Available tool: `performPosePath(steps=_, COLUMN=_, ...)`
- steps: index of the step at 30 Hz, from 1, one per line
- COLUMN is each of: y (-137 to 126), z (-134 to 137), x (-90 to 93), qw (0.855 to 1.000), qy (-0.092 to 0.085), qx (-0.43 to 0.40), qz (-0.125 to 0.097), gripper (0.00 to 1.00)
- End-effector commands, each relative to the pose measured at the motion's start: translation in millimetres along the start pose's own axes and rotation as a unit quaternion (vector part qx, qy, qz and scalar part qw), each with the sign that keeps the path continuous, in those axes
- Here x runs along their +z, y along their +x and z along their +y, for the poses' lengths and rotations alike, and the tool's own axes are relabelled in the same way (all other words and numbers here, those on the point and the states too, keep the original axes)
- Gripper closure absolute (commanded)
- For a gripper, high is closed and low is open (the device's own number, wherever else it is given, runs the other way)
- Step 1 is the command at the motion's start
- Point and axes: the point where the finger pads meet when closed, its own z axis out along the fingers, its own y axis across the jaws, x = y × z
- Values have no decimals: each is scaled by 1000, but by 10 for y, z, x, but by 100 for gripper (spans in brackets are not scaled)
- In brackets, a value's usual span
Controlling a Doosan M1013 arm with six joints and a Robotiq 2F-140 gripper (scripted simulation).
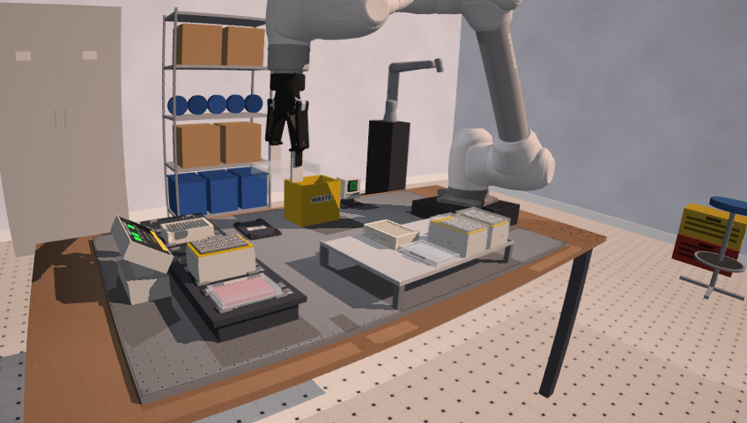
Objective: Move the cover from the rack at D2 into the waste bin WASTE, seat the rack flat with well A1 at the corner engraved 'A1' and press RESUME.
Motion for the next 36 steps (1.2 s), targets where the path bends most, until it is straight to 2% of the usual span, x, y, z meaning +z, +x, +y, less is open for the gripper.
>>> performPosePath(steps=1, y=-8, z=-25, x=-2, qw=1000, qy=1, qx=-4, qz=3, gripper=100)
performPosePath(steps=19, y=-8, z=-25, x=-2, qw=1000, qy=1, qx=-4, qz=3, gripper=100)
performPosePath(steps=30, y=-33, z=524, x=-1, qw=1000, qy=1, qx=-4, qz=3, gripper=100)
performPosePath(steps=32, y=-33, z=524, x=-1, qw=1000, qy=1, qx=-4, qz=3, gripper=100)
performPosePath(steps=36, y=-41, z=724, x=0, qw=1000, qy=1, qx=-4, qz=3, gripper=100)
